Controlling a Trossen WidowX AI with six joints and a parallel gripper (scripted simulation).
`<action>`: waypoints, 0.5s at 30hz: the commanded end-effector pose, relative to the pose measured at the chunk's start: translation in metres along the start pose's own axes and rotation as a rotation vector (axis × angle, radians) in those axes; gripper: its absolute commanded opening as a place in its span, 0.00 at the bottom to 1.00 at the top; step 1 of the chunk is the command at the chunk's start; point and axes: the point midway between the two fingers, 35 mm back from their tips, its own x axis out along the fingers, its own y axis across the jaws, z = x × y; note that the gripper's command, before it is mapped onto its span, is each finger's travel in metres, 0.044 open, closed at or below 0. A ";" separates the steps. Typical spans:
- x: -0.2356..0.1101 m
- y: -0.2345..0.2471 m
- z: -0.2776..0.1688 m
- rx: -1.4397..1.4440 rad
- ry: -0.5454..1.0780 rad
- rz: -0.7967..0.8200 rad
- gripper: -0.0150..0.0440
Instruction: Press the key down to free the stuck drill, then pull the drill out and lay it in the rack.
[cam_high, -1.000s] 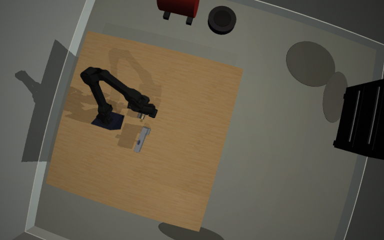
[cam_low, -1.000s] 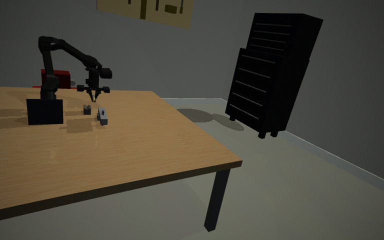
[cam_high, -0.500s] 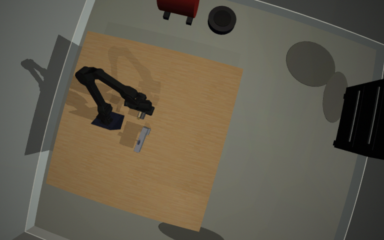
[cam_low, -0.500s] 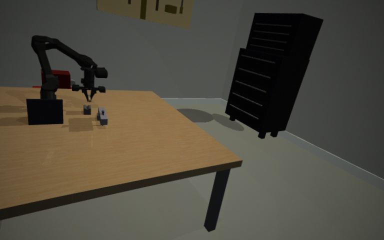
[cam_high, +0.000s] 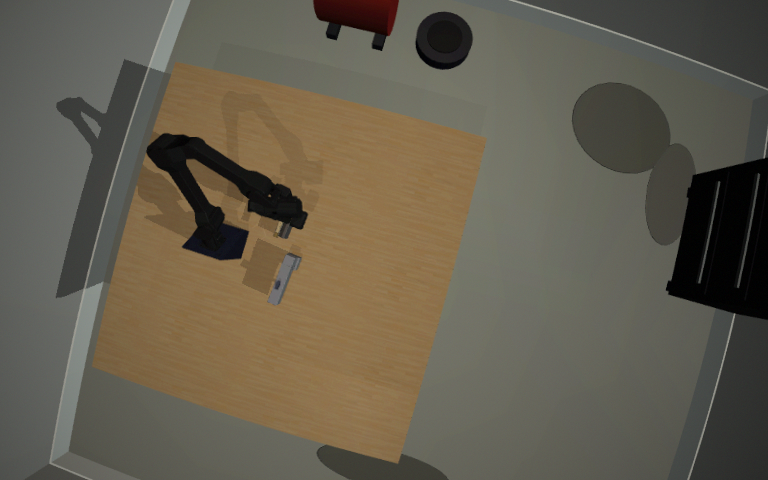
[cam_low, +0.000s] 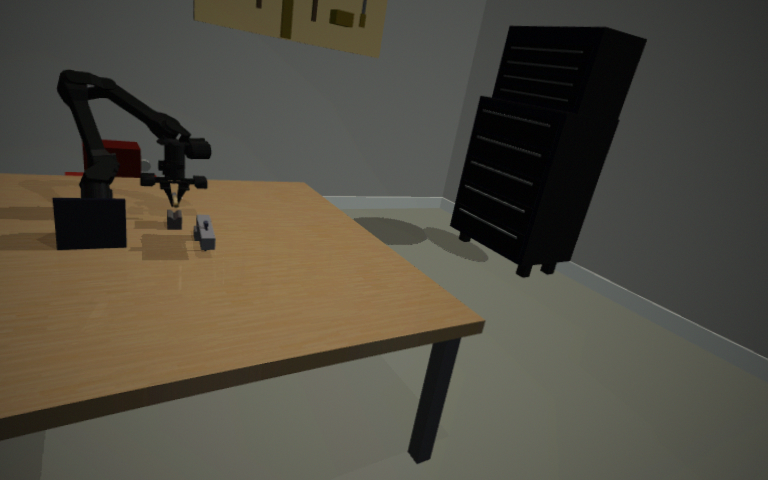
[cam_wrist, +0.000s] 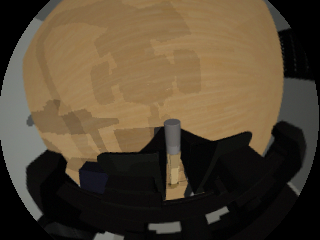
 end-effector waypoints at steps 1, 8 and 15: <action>0.007 0.001 -0.002 0.010 0.004 0.002 0.25; 0.013 0.002 -0.003 0.010 0.004 0.002 0.25; 0.021 0.001 -0.002 0.010 0.004 0.002 0.25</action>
